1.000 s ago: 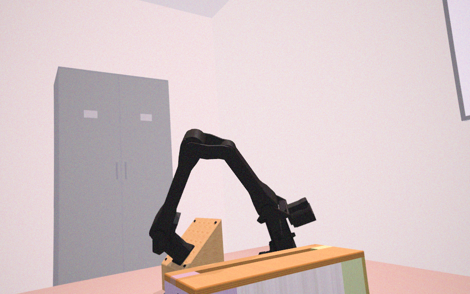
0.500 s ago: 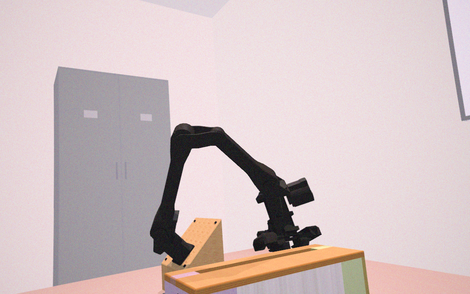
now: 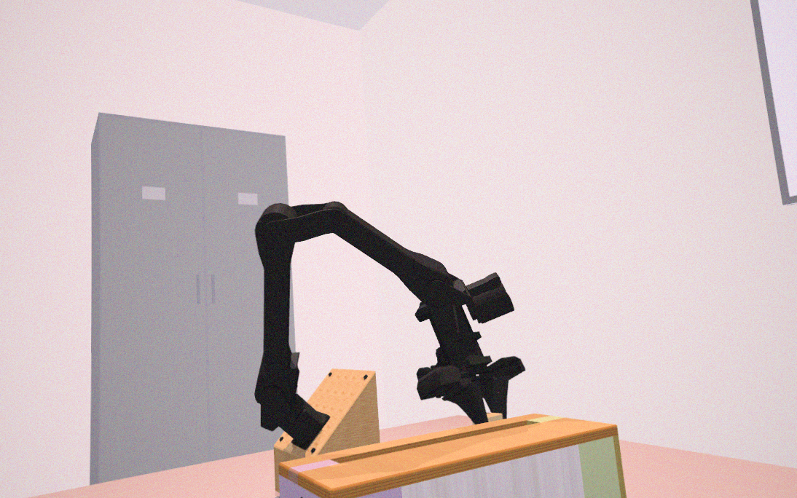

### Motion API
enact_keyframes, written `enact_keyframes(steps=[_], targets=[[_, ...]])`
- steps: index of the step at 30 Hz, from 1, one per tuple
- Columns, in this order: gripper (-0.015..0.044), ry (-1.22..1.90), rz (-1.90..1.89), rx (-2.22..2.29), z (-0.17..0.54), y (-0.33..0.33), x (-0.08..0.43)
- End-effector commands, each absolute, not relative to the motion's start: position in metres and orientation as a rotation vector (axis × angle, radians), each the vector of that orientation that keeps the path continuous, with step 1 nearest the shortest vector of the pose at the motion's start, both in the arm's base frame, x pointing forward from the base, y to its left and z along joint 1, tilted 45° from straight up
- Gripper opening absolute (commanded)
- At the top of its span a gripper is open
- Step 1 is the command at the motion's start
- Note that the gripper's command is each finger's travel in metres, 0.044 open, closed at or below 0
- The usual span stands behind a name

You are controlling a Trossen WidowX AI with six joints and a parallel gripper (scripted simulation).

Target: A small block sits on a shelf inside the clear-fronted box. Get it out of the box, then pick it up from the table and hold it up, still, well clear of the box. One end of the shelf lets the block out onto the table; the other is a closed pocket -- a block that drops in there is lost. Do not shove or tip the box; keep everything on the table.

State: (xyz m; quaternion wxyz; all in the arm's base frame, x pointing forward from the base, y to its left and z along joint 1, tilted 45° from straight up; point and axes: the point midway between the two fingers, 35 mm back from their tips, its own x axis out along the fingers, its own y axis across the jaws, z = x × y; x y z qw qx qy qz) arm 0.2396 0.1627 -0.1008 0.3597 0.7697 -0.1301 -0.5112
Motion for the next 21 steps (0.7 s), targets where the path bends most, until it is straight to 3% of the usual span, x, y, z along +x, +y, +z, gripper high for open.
enact_keyframes(steps=[1, 21], targets=[[0.0, -0.256, -1.325, 1.952, -0.086, 0.168, 0.236], [0.0, 0.1, -1.3, 1.781, -0.023, 0.174, 0.215]])
